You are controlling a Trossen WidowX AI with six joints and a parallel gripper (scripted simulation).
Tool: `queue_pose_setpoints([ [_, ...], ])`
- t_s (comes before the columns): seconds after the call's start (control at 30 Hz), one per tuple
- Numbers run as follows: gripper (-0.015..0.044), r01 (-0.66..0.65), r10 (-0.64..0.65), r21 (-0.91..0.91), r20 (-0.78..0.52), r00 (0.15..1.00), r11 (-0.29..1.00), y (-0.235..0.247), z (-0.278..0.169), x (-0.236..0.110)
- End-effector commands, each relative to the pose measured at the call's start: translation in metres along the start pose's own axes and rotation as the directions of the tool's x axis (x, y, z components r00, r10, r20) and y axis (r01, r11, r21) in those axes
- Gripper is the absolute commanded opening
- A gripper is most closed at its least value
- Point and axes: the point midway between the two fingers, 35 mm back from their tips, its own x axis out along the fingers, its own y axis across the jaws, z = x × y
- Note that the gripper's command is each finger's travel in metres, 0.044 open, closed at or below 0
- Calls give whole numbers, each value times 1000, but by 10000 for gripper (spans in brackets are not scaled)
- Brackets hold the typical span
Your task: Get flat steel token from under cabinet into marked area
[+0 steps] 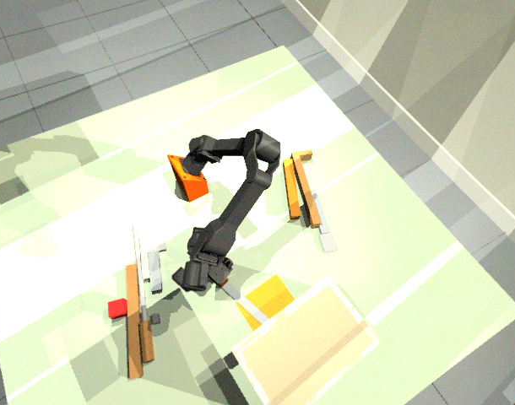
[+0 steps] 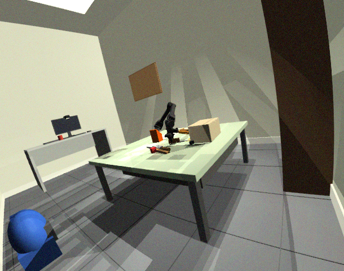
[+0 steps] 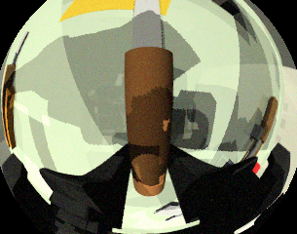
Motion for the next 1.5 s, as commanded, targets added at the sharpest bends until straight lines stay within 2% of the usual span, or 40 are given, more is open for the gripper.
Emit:
queue_pose_setpoints([
  [0.0,0,-2,2,1,-2,1000,1000,0,-9,1],
  [0.83,0,-1,1,3,-4,1000,1000,-3,-55,1],
  [1.47,0,1,-1,114,-2,1000,993,-4,-53,-2],
])
